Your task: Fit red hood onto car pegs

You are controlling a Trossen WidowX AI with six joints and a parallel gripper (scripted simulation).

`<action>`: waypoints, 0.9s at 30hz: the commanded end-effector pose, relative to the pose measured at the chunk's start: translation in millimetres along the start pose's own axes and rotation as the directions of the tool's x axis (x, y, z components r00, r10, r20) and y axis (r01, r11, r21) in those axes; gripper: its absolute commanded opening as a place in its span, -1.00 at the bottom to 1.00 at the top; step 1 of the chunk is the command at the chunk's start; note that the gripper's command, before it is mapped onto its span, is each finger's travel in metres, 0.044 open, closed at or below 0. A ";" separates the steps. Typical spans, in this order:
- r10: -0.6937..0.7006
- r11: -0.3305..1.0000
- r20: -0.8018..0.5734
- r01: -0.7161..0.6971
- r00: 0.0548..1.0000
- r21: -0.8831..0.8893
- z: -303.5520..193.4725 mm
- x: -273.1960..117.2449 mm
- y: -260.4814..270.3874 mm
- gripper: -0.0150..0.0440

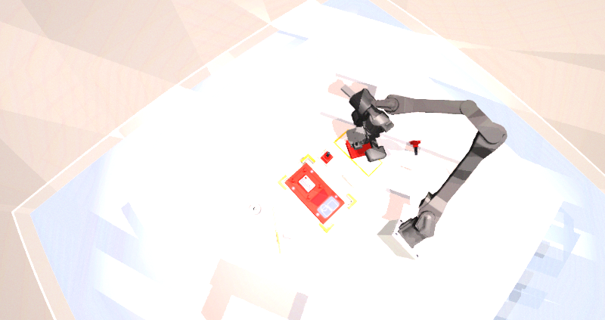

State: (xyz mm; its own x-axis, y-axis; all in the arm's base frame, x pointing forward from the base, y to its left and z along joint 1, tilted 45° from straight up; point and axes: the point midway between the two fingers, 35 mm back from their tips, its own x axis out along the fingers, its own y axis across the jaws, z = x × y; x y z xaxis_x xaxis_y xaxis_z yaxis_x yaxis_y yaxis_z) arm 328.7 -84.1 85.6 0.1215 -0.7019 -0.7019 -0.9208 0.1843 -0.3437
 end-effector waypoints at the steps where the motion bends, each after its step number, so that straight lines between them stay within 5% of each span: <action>1: 0.009 1.000 0.000 -0.009 1.000 -0.007 0.6 5.7 2.4 1.00; 27: 0.008 1.000 -0.002 -0.008 1.000 -0.007 -0.4 21.1 1.7 1.00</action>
State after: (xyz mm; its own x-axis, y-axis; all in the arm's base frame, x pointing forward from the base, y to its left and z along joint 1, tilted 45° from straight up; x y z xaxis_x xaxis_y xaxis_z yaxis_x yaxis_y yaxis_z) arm 330.3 -98.1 73.2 0.1180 -0.7040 -0.7003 -0.9215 0.1851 -0.3414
